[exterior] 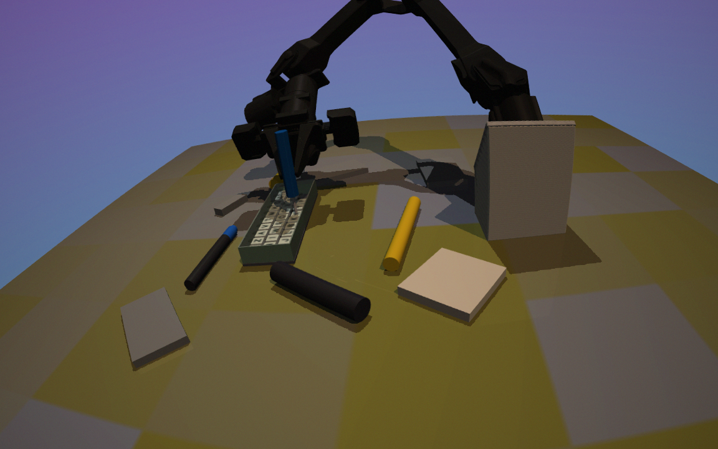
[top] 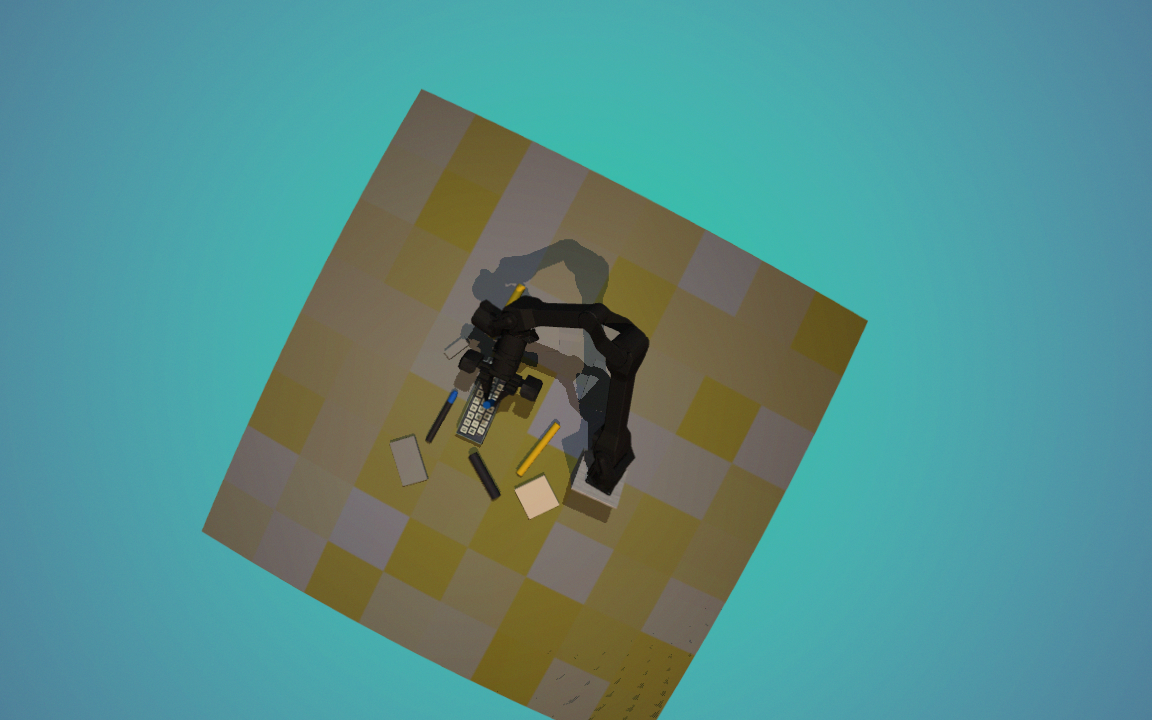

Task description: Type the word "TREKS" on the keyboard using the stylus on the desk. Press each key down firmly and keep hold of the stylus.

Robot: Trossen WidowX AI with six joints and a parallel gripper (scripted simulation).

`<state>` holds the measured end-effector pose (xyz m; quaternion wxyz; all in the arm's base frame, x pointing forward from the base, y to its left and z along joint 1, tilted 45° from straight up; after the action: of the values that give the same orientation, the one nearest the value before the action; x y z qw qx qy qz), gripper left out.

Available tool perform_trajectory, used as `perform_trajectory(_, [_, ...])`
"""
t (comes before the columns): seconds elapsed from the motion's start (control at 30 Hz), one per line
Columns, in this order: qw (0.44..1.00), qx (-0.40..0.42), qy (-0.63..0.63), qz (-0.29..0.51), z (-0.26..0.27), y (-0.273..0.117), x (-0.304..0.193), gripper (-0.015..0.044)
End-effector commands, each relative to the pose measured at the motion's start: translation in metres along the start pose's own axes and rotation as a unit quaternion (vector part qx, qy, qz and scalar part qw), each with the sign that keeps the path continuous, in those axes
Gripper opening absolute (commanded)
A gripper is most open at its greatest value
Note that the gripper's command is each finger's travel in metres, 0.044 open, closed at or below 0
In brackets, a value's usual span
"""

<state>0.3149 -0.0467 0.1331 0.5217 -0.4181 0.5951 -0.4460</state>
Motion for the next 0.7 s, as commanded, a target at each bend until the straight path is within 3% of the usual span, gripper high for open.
perform_trajectory(0.0, [1.000,0.001,0.000,-0.002,0.001,0.001,0.003,0.0081])
perform_trajectory(0.37, [1.000,0.001,0.000,-0.002,0.000,-0.001,0.000,0.0081])
perform_trajectory(0.67, [1.000,0.001,0.000,-0.002,-0.008,-0.019,-0.031,0.0081])
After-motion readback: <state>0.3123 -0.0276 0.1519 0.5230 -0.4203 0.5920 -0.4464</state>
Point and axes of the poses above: the point midway between the two fingers, 35 mm back from their tips, its own y axis out along the fingers, its own z axis across the jaws, x = y × z, the point moved 9 cm from there along -y, back along the fingers, and after that the axes turned 14 degrees about y, right-handed, at the moved point
